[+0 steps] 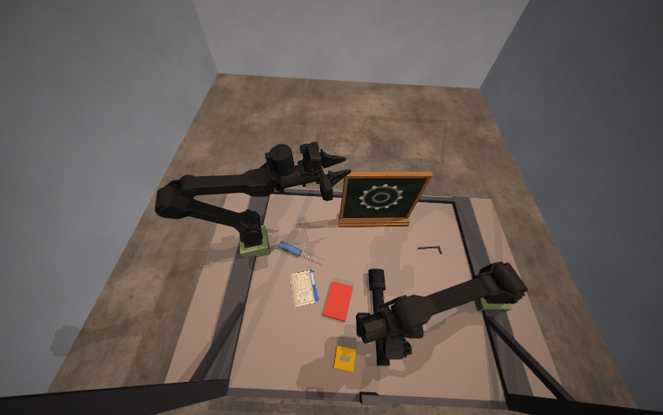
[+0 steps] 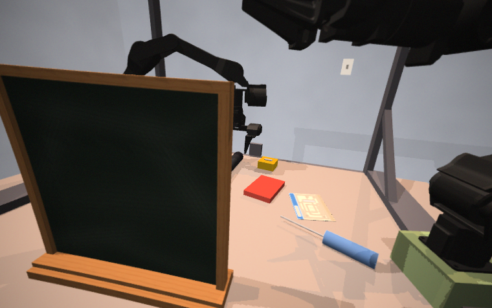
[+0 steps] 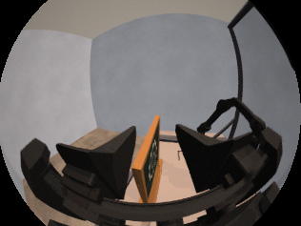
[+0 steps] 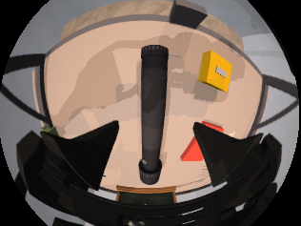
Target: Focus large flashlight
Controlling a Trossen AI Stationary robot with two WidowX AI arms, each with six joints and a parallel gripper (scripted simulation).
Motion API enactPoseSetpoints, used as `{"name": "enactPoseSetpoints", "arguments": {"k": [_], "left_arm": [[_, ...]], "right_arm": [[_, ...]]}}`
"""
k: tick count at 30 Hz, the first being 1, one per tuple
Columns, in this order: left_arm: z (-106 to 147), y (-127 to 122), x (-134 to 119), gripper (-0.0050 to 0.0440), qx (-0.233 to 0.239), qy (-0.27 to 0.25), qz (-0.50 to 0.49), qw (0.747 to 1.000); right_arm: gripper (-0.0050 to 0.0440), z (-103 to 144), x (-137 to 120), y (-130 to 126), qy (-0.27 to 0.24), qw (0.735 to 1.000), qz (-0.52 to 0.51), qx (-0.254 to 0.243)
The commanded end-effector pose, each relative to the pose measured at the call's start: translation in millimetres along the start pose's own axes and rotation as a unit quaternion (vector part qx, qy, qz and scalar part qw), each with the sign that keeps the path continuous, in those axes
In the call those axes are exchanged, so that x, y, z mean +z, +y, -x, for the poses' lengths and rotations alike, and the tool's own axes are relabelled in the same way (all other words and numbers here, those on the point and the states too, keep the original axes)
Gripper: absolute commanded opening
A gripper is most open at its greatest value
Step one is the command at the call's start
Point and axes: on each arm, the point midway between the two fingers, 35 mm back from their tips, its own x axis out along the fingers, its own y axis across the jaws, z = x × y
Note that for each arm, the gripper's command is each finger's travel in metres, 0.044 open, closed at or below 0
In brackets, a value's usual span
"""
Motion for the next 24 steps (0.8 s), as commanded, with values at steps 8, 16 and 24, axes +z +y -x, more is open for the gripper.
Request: {"name": "enactPoseSetpoints", "arguments": {"k": [8, 16, 24], "left_arm": [[0.7, 0.1, 7.3, 0.023, 0.001, -0.009, -0.001, 1.0], [0.7, 0.1, 7.3, 0.023, 0.001, -0.009, -0.001, 1.0], [0.7, 0.1, 7.3, 0.023, 0.001, -0.009, -0.001, 1.0]], "right_arm": [[0.044, -8.1, 0.0, -0.7, -0.003, 1.0, -0.001, -0.009], [0.044, -22.7, -0.2, -0.1, -0.003, 1.0, -0.001, -0.007], [0.044, -32.6, -0.2, 0.1, -0.003, 1.0, -0.001, -0.006]]}}
